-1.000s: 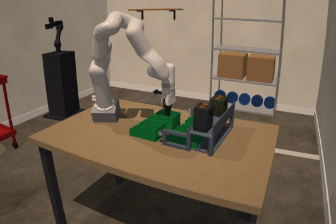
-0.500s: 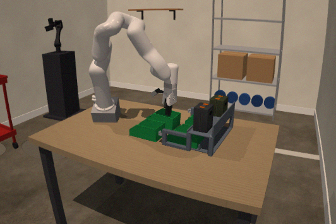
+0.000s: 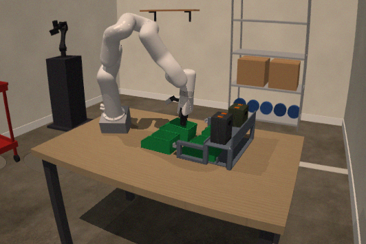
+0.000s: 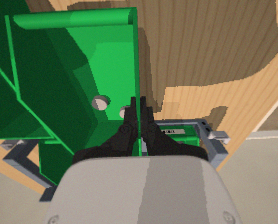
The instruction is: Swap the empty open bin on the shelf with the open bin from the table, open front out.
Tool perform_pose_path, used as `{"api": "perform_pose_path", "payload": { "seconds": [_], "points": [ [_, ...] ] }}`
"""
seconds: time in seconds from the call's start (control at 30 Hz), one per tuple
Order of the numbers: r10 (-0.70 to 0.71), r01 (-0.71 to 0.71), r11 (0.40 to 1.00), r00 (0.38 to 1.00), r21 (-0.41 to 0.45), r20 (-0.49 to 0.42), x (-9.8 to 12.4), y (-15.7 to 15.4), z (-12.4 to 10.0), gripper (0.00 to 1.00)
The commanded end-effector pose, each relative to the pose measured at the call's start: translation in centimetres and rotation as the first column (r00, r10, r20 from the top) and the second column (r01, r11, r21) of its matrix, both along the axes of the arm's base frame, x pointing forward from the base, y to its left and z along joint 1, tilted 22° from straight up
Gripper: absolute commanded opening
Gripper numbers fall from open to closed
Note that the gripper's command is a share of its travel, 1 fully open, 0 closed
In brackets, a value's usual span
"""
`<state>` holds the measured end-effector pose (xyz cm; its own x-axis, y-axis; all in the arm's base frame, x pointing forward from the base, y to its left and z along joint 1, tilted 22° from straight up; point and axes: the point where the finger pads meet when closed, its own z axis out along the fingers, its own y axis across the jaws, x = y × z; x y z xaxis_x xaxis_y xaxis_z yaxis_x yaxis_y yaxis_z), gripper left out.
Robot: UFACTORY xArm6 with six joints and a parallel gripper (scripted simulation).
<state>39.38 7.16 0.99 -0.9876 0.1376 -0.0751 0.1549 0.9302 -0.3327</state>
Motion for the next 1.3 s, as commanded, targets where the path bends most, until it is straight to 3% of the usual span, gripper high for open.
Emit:
{"api": "perform_pose_path", "payload": {
  "seconds": [0.0,1.27],
  "points": [
    [0.001,-0.001,1.000,1.000,0.001,0.003,0.1,0.1,0.1,0.00],
    [0.001,-0.001,1.000,1.000,0.001,0.003,1.2,0.0,0.3,0.00]
  ]
}}
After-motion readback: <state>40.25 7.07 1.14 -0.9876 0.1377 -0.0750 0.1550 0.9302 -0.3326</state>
